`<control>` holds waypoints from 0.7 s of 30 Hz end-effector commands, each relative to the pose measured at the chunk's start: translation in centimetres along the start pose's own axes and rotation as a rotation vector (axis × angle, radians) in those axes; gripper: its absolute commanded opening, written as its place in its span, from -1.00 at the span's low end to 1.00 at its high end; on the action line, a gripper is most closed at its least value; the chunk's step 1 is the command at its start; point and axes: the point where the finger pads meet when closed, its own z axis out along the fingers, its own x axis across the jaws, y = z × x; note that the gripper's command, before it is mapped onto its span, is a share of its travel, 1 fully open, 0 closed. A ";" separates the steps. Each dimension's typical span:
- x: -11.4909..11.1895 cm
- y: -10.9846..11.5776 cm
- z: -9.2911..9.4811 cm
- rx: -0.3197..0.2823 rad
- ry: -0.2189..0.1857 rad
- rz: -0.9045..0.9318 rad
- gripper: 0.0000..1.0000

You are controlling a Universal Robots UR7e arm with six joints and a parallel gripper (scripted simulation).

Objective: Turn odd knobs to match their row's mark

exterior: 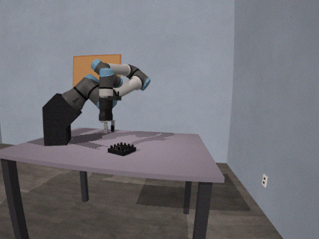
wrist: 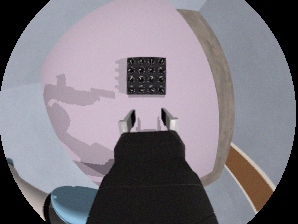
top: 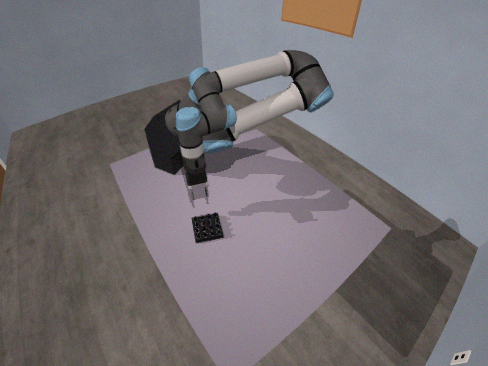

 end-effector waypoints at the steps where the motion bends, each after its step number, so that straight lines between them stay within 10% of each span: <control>1: 0.0 0.0 0.0 0.000 0.000 0.000 1.00; 21: 0.3 -0.7 -0.1 -0.004 0.005 0.138 1.00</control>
